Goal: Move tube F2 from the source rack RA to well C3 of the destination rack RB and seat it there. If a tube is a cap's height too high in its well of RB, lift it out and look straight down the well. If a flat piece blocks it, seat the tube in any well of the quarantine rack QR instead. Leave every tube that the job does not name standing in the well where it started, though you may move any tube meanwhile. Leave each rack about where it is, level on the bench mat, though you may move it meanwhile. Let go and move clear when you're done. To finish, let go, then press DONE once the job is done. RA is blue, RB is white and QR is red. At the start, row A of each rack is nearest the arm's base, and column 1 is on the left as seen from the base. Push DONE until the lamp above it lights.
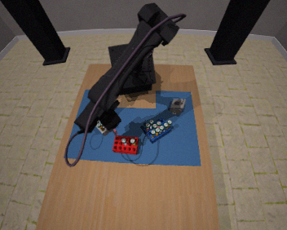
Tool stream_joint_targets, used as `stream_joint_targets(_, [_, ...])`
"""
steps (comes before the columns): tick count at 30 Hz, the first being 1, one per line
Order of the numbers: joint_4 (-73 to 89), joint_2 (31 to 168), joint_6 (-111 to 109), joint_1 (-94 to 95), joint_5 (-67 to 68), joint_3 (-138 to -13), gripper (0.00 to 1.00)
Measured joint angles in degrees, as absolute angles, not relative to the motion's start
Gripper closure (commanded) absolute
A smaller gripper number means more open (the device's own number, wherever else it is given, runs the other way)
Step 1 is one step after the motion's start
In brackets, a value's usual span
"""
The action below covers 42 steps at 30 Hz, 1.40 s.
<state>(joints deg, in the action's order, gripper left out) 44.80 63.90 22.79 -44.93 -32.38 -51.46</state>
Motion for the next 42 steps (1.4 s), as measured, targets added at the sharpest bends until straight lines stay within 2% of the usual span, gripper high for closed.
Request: stream_joint_targets(42, [45.23,65.39,24.69,-42.96,-31.38,-54.89,1.0])
